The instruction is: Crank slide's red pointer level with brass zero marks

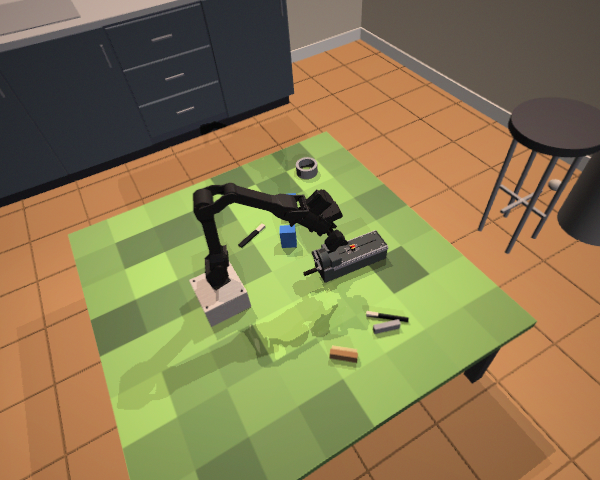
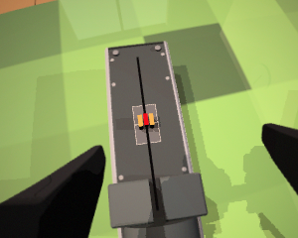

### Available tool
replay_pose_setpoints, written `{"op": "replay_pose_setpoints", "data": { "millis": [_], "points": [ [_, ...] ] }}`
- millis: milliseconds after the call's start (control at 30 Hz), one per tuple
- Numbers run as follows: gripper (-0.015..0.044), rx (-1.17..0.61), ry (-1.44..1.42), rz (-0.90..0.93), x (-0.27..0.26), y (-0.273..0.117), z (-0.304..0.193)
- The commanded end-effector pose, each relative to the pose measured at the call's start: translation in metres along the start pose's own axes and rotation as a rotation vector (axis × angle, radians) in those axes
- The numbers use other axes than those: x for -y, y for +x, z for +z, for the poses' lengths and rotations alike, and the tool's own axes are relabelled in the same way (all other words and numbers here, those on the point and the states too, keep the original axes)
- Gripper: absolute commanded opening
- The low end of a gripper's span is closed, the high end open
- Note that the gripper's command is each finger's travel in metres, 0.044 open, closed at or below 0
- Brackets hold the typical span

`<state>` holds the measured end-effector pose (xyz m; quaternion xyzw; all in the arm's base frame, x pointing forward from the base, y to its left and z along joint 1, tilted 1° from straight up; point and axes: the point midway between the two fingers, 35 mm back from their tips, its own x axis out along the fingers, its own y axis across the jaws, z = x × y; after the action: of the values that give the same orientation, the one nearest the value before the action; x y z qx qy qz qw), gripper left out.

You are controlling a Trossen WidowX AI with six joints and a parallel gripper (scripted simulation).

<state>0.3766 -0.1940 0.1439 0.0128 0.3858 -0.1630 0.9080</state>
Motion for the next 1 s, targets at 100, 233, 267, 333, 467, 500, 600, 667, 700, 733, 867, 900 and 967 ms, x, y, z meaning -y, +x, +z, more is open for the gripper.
{"op": "replay_pose_setpoints", "data": {
  "millis": [100,233,267,333,467,500,600,667,700,733,867,900,967],
  "points": [
    [0.0440,0.004,0.001,-0.016,-0.005,0.019,0.004],
    [0.0440,0.004,0.001,-0.016,-0.009,0.044,-0.019],
    [0.0440,0.003,0.001,-0.016,-0.010,0.048,-0.023],
    [0.0440,0.003,0.001,-0.016,-0.010,0.051,-0.027],
    [0.0440,0.003,0.001,-0.016,-0.010,0.051,-0.027],
    [0.0440,0.003,0.001,-0.016,-0.010,0.051,-0.027],
    [0.0440,0.003,0.001,-0.016,-0.010,0.051,-0.027],
    [0.0440,0.003,0.001,-0.016,-0.010,0.051,-0.027],
    [0.0440,0.003,0.001,-0.016,-0.010,0.051,-0.027],
    [0.0440,0.003,0.001,-0.016,-0.010,0.051,-0.027],
    [0.0440,0.003,0.001,-0.016,-0.010,0.051,-0.027],
    [0.0440,0.003,0.001,-0.016,-0.010,0.051,-0.027],
    [0.0440,0.003,0.001,-0.016,-0.010,0.051,-0.027]
  ]
}}
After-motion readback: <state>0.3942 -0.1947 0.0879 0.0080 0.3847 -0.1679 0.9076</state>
